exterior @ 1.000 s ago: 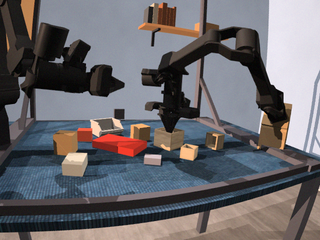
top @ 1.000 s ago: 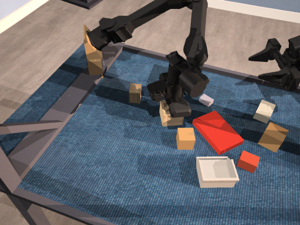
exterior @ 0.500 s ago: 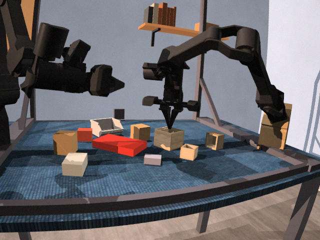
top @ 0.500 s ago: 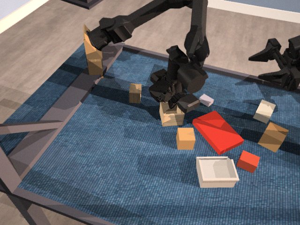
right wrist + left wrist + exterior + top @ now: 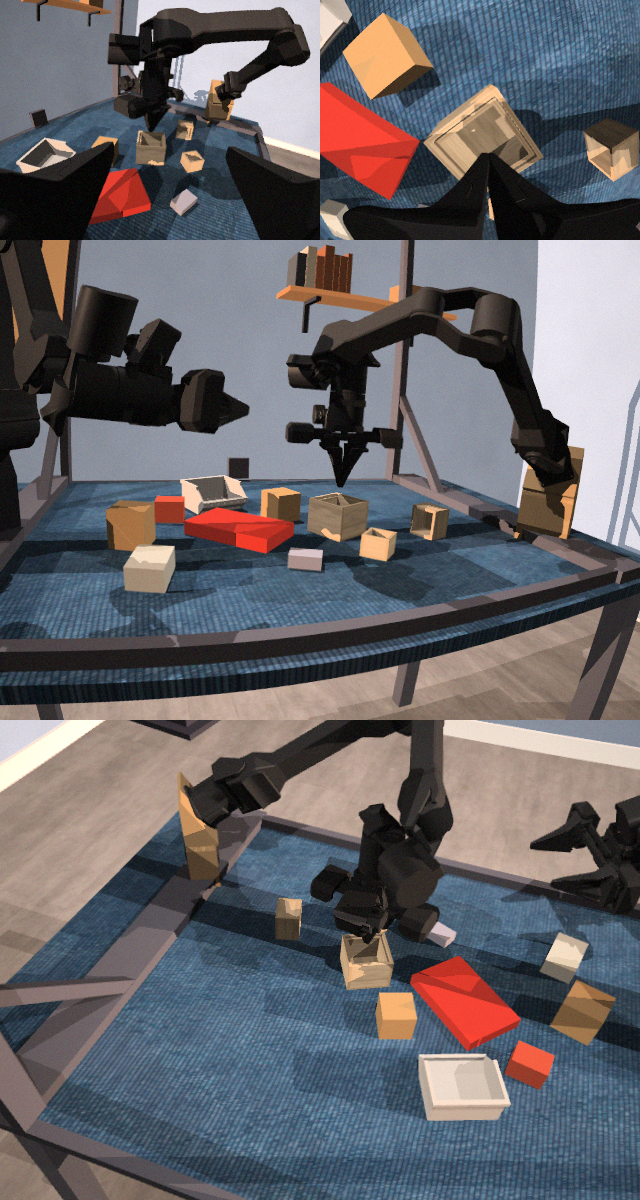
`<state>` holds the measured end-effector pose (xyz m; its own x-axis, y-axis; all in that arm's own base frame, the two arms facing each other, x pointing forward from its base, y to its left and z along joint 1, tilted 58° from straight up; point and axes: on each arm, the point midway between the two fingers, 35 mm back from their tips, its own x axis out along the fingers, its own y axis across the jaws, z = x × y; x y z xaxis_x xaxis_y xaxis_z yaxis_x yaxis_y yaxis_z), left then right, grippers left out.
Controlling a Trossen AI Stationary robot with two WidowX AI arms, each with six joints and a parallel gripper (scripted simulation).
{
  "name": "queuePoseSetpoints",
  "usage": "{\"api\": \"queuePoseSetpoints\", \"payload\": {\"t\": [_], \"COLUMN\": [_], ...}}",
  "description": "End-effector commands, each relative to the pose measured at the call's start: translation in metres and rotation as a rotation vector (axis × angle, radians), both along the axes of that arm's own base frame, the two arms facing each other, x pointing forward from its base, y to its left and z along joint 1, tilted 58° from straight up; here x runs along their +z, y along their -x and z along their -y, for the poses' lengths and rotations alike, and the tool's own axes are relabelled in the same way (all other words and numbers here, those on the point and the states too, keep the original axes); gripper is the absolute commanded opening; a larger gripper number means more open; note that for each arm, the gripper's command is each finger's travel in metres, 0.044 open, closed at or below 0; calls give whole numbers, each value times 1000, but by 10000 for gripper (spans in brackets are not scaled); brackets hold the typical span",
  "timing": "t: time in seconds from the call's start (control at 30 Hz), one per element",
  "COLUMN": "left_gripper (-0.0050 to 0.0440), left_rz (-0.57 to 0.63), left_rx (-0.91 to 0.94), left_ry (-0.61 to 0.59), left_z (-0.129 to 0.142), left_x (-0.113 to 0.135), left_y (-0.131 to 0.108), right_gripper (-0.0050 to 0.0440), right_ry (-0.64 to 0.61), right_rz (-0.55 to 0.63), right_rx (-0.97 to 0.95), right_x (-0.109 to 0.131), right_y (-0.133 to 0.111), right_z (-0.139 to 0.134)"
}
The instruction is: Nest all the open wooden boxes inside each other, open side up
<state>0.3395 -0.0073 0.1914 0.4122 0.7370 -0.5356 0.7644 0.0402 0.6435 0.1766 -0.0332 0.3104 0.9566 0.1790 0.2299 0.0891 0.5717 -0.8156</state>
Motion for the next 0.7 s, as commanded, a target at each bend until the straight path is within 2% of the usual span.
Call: {"api": "queuePoseSetpoints", "payload": {"t": [0.0,0.13,0.17,0.67], "left_gripper": [-50,-50,-50,-50], "left_rz": [114,157,217,509], "left_rx": [95,126,169,374], "left_ry": [60,83,117,273], "left_z": [7,8,9,22], "left_x": [8,9,10,20], "left_y": [1,2,3,11], "right_gripper": [400,400,400,400], "right_ry": [-3,-3,-3,-3], "right_rz": [-2,-2,-2,-2], "right_rx": [1,1,1,1], "right_x": [0,0,0,0], "right_y": [0,0,0,0], "right_z": [0,0,0,0]}}
